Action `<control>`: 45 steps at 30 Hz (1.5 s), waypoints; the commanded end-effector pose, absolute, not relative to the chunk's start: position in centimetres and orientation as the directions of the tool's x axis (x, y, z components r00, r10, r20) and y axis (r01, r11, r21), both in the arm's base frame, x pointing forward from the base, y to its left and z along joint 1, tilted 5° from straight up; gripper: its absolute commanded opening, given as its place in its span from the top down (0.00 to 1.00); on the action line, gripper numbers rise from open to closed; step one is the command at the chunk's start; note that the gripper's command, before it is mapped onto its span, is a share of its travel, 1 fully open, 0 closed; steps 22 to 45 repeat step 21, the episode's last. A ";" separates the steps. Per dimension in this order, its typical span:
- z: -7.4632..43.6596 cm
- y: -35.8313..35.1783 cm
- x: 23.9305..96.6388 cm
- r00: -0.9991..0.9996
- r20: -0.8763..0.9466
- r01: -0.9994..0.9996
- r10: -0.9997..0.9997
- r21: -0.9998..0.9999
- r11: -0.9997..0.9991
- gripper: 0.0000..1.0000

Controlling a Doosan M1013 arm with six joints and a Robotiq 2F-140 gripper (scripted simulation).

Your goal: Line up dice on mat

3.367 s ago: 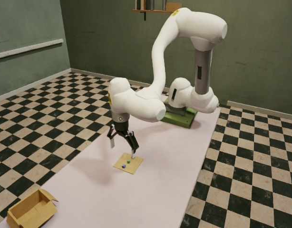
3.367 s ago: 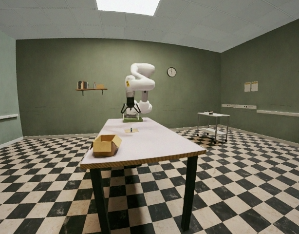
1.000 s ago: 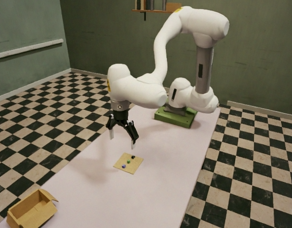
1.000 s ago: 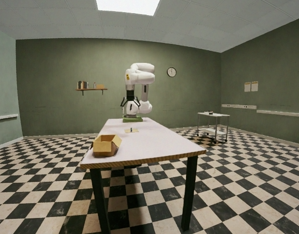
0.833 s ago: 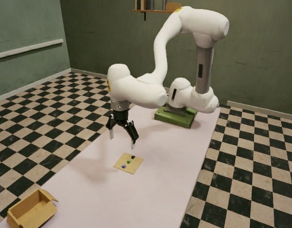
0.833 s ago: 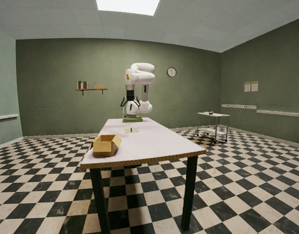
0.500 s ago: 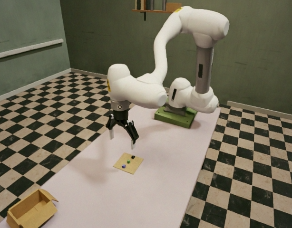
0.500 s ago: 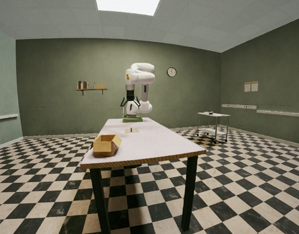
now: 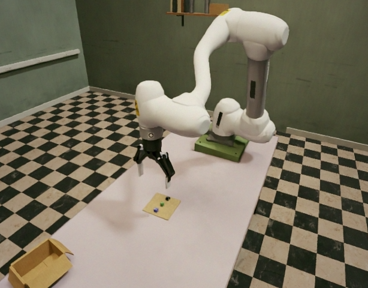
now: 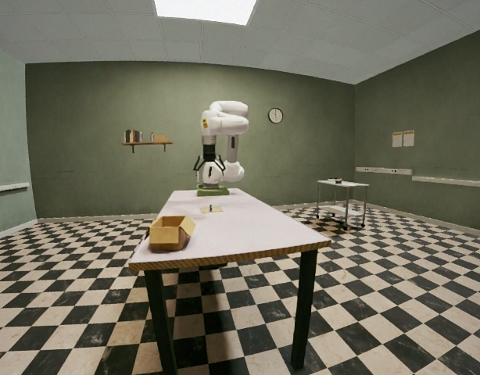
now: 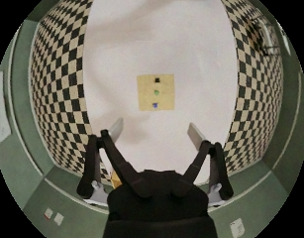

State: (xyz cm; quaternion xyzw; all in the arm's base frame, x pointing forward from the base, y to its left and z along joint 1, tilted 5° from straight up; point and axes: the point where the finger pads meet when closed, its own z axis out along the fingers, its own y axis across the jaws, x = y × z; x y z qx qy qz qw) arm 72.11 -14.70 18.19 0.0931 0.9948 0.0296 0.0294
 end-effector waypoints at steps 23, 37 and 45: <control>18.3 -14.7 72.1 -0.981 -0.054 0.184 0.187 0.065 0.981 0.00; 18.3 -14.7 72.1 -0.981 -0.054 0.184 0.187 0.065 0.981 0.00; 18.3 -14.7 72.1 -0.981 -0.054 0.184 0.187 0.065 0.981 0.00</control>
